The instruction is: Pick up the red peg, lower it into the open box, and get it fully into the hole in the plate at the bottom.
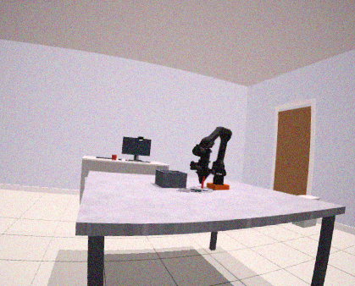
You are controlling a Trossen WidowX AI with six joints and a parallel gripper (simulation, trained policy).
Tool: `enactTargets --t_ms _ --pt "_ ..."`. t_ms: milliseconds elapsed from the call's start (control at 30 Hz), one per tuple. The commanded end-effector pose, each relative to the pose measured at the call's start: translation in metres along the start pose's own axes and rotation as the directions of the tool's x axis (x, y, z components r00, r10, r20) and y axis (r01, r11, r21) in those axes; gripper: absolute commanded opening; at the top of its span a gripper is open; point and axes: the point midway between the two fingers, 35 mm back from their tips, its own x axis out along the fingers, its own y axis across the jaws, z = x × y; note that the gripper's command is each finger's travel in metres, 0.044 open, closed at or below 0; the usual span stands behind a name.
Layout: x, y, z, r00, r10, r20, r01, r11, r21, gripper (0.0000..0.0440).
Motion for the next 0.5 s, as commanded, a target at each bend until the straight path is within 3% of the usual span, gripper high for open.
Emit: enactTargets --t_ms 0,467 --pt "-0.012 0.006 0.007 0.999 0.023 0.029 -0.022 0.999 -0.029 0.0001" --pt "-0.067 0.032 0.046 0.986 0.094 0.138 -0.082 0.993 -0.091 0.0"
